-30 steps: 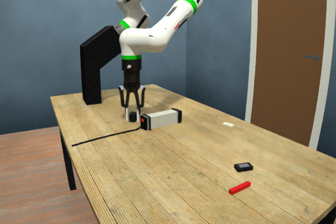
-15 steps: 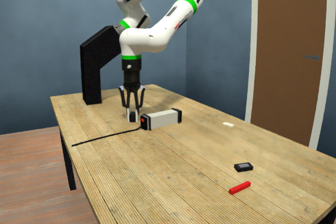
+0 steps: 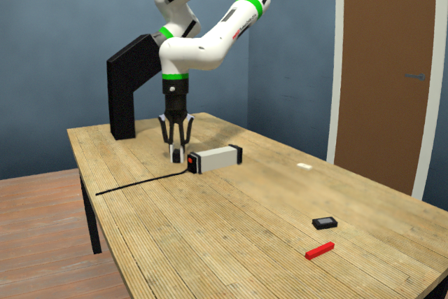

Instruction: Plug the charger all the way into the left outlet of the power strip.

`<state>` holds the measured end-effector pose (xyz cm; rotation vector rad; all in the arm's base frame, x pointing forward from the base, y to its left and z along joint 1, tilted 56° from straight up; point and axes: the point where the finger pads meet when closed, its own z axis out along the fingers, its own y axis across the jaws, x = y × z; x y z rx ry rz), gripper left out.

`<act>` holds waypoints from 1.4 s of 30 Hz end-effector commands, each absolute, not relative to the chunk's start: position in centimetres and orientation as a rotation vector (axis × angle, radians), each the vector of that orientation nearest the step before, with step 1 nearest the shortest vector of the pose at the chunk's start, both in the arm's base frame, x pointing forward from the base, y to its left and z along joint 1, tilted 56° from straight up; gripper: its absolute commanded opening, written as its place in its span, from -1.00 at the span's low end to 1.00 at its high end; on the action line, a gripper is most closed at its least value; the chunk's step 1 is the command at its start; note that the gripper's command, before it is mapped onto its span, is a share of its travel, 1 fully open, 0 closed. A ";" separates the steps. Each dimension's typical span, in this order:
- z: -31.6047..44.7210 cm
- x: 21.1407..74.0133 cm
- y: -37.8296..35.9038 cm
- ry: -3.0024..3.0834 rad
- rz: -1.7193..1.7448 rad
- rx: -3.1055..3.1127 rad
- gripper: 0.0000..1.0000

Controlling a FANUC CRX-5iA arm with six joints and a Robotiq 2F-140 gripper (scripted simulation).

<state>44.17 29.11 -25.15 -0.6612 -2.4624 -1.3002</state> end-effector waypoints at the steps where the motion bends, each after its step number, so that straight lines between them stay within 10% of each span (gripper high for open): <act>1: -25.1 44.2 29.0 -2.463 -1.300 -0.662 -0.80; 42: -24.0 44.3 27.4 -2.463 -1.300 -0.662 -0.80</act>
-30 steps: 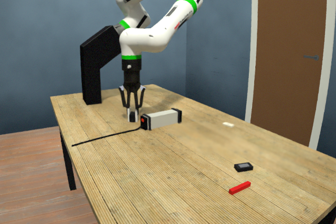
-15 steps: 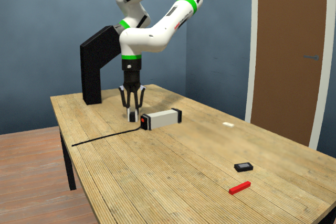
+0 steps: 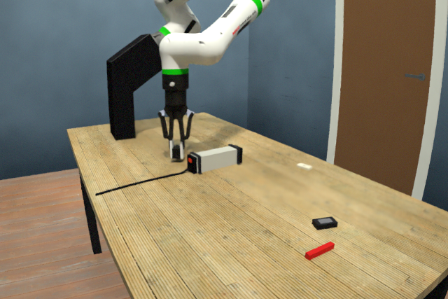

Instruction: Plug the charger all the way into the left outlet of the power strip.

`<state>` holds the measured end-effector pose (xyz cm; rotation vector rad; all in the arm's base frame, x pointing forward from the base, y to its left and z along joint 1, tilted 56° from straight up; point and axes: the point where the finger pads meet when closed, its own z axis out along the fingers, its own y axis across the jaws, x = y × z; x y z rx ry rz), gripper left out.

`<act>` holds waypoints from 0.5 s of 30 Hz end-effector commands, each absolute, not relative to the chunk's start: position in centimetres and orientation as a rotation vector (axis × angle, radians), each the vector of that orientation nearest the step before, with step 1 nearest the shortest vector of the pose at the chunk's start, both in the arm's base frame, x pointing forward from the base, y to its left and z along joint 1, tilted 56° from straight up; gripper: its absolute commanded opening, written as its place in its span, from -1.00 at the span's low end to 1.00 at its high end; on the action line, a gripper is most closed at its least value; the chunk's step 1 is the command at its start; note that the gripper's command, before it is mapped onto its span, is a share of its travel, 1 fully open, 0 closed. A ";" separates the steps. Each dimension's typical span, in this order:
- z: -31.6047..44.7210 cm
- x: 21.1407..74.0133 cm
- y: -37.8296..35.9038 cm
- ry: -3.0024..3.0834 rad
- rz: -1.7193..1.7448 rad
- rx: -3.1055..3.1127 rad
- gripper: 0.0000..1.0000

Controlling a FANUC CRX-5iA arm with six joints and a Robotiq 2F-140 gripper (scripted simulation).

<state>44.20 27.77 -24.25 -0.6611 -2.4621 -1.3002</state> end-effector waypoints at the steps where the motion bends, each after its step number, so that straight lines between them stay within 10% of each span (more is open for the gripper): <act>1: -23.9 44.3 27.2 -2.463 -1.300 -0.662 -0.80; 15: -22.9 44.3 25.7 -2.463 -1.300 -0.662 -0.80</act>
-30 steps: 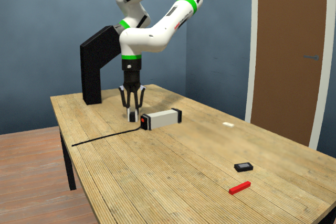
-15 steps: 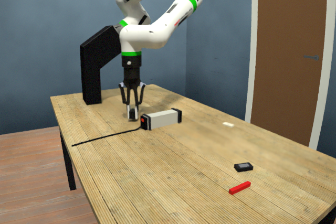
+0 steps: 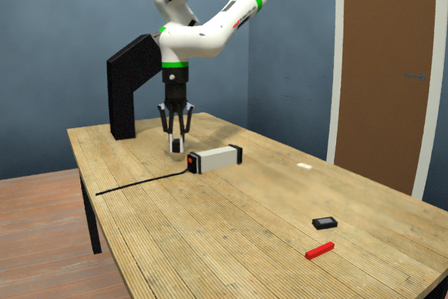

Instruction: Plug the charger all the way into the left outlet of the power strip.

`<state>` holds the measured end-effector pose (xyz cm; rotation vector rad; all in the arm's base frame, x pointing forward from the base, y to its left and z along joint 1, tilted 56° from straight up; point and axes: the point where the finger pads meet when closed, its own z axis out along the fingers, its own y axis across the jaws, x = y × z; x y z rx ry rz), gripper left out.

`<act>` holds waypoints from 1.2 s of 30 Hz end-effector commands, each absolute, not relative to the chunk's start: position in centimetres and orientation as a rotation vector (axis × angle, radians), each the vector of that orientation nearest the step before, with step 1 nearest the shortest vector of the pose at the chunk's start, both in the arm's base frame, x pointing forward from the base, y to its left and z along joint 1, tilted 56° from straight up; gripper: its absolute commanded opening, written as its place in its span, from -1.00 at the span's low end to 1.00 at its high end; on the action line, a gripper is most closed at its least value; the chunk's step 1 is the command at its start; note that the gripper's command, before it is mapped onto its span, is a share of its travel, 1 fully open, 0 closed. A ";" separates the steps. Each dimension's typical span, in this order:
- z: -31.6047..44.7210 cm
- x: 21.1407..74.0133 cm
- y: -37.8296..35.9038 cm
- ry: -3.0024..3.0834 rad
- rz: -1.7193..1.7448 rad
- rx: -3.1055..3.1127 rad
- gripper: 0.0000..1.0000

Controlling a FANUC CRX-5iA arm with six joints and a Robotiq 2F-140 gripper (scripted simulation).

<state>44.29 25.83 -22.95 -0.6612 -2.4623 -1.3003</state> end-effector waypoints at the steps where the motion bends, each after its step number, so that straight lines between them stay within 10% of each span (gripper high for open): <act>1: -22.8 44.4 25.6 -2.463 -1.300 -0.662 -0.80; 36: -22.6 44.4 25.3 -2.463 -1.300 -0.662 -0.80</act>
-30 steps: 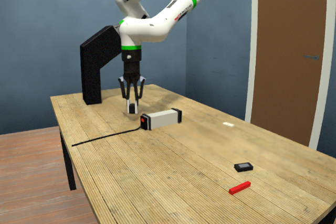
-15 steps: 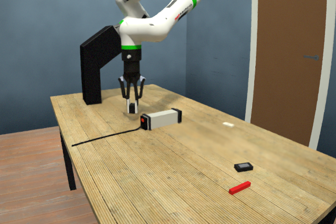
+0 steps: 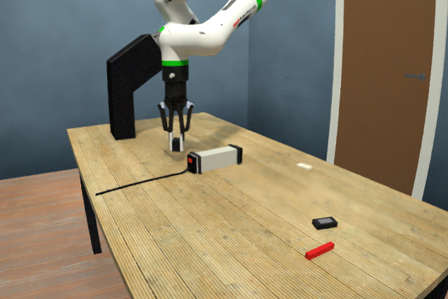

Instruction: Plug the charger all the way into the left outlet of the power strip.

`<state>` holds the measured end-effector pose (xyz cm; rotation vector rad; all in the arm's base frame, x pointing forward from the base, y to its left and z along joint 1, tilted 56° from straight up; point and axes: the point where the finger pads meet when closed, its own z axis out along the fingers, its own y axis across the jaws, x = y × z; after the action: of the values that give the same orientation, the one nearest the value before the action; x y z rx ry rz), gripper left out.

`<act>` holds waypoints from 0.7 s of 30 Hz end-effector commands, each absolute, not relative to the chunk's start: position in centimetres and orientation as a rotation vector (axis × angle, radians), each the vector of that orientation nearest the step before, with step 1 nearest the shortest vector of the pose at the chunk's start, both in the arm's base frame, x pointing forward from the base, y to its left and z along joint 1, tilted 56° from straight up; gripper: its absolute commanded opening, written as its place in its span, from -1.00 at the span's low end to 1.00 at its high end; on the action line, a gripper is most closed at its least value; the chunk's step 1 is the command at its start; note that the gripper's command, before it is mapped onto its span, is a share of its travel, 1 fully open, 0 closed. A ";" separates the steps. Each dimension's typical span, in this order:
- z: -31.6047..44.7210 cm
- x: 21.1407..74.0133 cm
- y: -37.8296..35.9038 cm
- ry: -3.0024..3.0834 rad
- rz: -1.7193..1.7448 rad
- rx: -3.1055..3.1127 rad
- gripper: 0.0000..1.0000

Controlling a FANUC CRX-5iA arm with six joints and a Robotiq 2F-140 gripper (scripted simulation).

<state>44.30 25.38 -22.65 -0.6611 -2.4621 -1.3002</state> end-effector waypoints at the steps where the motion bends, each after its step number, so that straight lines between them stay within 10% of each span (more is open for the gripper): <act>1: -22.6 44.4 25.3 -2.463 -1.300 -0.662 -0.80; 21: -21.9 44.3 25.8 -2.345 -1.232 -0.857 -0.80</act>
<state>44.29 25.58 -22.35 -0.7409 -2.4163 -1.2761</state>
